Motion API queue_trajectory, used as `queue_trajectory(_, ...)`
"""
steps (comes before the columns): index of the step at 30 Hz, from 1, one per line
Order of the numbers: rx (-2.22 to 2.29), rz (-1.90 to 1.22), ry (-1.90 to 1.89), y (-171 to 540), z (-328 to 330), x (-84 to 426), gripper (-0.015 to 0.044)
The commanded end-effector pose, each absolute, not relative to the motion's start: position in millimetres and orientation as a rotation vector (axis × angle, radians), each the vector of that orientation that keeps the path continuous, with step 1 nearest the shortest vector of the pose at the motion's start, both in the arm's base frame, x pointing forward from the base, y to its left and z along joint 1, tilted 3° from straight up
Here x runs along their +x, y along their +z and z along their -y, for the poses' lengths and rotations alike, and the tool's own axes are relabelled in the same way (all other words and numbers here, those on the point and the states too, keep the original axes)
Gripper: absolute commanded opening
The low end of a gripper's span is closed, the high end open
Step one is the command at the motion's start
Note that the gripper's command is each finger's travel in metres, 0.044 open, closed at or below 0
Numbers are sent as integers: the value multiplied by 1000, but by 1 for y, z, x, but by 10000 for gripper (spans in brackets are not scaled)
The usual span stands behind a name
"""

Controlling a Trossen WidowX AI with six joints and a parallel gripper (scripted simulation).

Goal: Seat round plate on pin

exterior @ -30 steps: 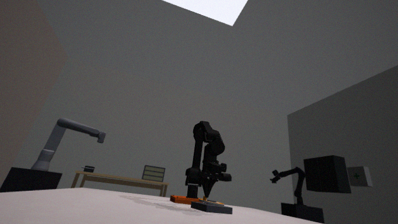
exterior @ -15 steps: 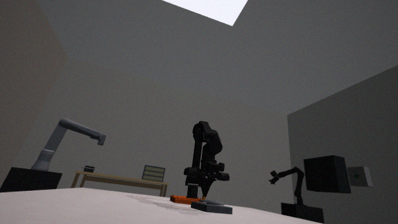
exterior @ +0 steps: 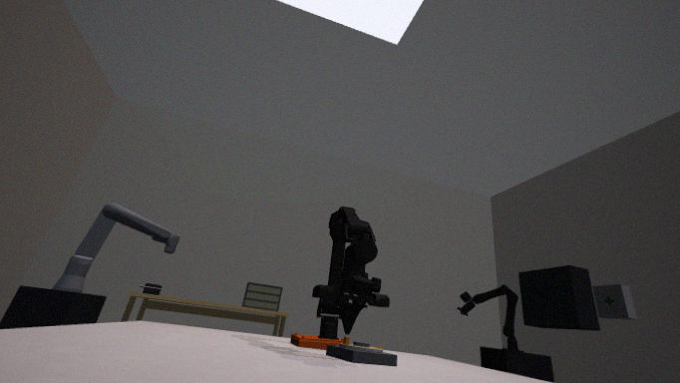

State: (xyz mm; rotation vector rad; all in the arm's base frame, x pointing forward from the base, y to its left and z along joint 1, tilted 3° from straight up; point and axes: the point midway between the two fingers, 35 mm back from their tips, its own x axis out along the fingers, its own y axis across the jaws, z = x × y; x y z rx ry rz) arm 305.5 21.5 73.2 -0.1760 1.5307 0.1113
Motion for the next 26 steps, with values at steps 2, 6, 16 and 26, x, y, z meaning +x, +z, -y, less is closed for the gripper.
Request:
queue_trajectory(2, -180, -1512, 110, 102, -23, 305, 0)
queue_trajectory(6, -180, -1512, 110, 111, -24, 302, 0)
queue_trajectory(16, -181, -1517, 116, 102, -23, 304, 0)
queue_trajectory(26, -181, -1517, 116, 102, -23, 304, 0)
